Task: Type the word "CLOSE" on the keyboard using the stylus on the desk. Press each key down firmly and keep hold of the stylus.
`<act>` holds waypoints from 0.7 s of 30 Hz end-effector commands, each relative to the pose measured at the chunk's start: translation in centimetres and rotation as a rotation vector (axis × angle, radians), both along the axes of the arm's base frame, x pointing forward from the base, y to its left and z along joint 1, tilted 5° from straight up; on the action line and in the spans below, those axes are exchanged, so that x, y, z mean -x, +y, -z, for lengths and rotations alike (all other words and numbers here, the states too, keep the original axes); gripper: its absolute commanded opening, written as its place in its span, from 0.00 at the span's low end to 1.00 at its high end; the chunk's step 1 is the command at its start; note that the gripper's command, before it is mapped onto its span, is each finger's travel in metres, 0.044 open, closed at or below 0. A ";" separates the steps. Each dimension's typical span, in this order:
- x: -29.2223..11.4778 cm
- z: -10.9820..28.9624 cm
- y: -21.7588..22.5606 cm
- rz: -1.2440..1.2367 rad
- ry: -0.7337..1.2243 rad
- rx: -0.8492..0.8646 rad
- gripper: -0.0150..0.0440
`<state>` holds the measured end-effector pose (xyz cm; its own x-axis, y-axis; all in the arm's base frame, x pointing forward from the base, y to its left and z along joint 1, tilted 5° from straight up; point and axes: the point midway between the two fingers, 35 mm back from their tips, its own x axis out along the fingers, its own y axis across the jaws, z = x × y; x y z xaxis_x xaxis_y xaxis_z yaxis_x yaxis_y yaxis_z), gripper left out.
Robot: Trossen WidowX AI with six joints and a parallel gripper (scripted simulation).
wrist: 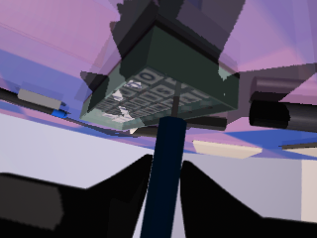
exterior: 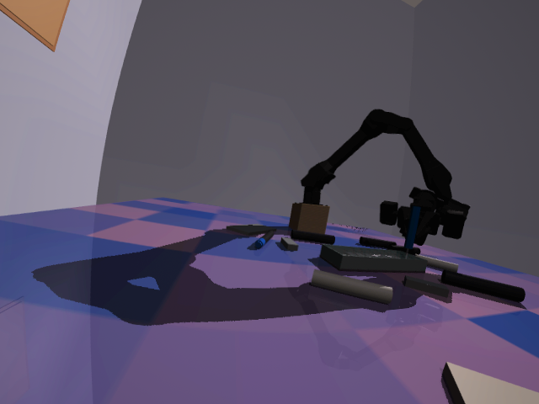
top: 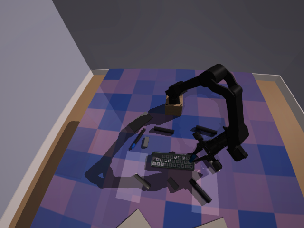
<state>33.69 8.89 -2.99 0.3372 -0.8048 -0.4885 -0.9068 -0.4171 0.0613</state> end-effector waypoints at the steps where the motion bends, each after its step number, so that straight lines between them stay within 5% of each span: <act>1: -0.1 -1.3 0.1 -0.002 -0.004 0.000 0.39; 13: -0.1 -3.3 0.1 0.000 -0.003 -0.002 0.40; 21: 0.6 -3.5 -0.2 -0.001 -0.003 -0.001 0.25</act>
<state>33.48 8.80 0.26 0.3374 -0.8053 -0.4875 -0.9061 -0.4183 0.0639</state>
